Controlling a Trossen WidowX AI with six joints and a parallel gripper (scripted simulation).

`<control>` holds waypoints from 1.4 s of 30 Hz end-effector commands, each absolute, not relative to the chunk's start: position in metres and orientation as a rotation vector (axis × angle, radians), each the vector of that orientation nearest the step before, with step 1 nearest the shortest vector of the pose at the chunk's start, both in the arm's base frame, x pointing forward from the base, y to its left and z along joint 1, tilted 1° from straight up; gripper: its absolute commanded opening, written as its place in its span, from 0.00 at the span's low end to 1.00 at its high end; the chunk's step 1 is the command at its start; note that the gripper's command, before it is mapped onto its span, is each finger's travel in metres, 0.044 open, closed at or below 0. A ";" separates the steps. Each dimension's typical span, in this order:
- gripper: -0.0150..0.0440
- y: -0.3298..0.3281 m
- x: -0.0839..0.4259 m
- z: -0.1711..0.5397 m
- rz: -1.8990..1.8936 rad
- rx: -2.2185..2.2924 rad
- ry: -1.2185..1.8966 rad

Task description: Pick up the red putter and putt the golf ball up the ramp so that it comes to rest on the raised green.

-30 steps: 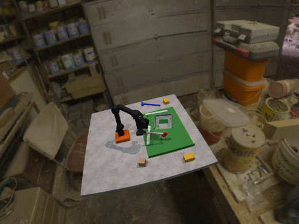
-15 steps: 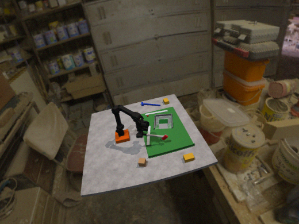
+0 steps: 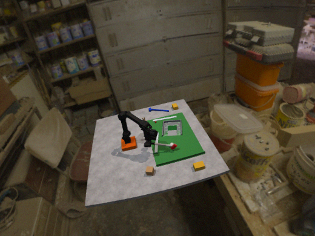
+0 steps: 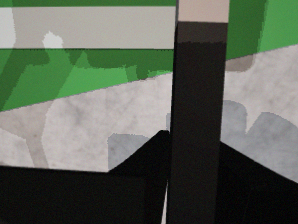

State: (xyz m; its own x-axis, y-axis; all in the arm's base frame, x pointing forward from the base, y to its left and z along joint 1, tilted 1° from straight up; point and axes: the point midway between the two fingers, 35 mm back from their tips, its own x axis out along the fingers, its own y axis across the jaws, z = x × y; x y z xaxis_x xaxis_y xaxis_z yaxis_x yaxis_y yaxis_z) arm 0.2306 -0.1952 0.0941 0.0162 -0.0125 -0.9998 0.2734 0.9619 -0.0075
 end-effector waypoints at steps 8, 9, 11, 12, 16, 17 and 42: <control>0.25 -0.196 0.231 0.075 -0.232 0.212 1.545; 0.25 -0.196 0.231 0.073 -0.232 0.212 1.545; 0.25 -0.196 0.231 0.072 -0.232 0.212 1.545; 0.25 -0.196 0.231 0.072 -0.232 0.212 1.545; 0.25 -0.195 0.230 0.076 -0.224 0.210 1.544; 0.25 -0.195 0.230 0.076 -0.224 0.210 1.544; 0.25 -0.219 0.223 0.073 -0.235 0.219 1.547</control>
State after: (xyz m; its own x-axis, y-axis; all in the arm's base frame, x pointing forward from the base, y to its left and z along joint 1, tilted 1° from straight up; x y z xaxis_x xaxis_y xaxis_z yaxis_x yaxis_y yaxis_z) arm 0.2217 -0.2214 0.0728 0.0101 -0.0119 -0.9999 0.2846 0.9586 -0.0085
